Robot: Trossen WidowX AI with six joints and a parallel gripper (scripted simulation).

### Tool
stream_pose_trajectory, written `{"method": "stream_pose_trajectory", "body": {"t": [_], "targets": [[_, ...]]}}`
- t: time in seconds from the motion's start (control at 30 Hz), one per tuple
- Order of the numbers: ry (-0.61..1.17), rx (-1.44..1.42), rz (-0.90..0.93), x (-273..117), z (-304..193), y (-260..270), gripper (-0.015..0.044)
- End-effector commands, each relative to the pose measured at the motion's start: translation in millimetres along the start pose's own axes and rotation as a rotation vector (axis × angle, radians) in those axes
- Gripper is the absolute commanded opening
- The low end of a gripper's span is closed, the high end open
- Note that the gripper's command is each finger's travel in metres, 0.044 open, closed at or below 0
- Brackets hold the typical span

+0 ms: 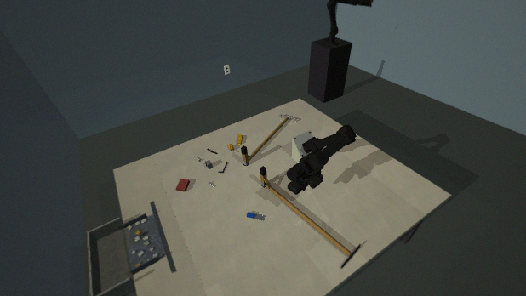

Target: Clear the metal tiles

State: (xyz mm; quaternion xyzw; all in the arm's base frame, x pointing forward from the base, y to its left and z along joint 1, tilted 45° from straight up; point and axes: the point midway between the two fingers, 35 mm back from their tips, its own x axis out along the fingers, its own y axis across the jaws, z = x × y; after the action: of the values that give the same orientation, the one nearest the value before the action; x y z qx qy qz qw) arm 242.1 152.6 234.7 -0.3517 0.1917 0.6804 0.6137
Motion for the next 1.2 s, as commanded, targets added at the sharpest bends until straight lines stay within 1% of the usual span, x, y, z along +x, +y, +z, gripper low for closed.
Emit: {"method": "stream_pose_trajectory", "body": {"t": [0.0,1.17], "targets": [[0.006,0.007,0.004,12,-2,-1,0.0000],[-0.005,0.027,-0.002,101,2,2,0.0000]]}}
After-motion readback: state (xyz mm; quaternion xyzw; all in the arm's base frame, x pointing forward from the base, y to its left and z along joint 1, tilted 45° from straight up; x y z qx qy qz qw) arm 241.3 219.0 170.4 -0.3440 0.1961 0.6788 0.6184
